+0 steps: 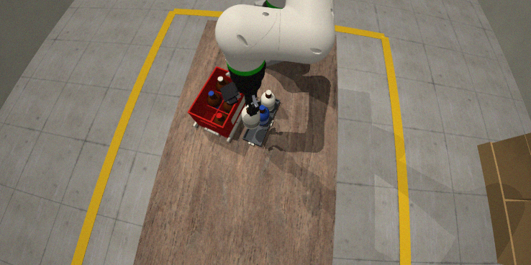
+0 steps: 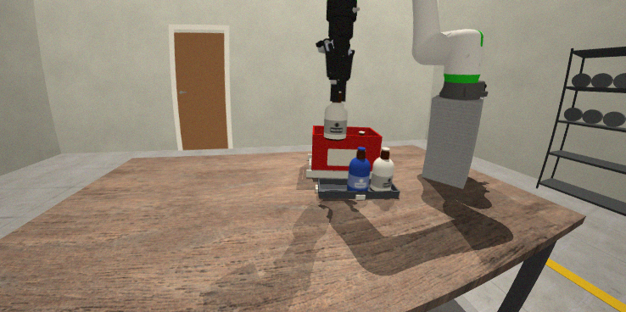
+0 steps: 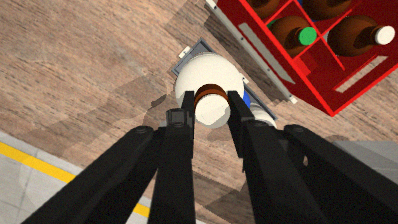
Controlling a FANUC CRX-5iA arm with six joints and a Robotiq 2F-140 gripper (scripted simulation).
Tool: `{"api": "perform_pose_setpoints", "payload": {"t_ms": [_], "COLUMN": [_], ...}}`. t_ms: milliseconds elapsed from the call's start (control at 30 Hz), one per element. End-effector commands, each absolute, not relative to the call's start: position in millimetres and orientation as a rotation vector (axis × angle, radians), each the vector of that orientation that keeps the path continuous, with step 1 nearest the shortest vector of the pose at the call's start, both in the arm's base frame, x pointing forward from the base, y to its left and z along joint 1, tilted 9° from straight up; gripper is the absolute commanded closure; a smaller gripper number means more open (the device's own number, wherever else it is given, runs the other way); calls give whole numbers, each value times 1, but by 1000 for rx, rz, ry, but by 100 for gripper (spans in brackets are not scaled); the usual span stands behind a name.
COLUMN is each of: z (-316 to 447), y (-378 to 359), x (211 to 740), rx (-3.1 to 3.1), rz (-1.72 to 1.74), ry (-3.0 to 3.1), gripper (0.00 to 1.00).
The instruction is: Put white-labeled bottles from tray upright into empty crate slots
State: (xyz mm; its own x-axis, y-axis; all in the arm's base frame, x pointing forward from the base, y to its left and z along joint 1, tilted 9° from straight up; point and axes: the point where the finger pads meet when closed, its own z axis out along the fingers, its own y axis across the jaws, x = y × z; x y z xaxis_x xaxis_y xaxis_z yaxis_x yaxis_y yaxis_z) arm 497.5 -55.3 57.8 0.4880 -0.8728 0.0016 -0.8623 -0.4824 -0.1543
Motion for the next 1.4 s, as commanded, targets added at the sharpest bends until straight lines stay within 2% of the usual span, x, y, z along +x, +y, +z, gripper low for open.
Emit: {"api": "perform_pose_setpoints", "payload": {"t_ms": [0, 1367], "z": [59, 53], "y": [-56, -114], "x": [498, 487], "rx": [-2593, -2593], "rz": [-123, -123], "ry": [1520, 1520], "gripper": [90, 90]}}
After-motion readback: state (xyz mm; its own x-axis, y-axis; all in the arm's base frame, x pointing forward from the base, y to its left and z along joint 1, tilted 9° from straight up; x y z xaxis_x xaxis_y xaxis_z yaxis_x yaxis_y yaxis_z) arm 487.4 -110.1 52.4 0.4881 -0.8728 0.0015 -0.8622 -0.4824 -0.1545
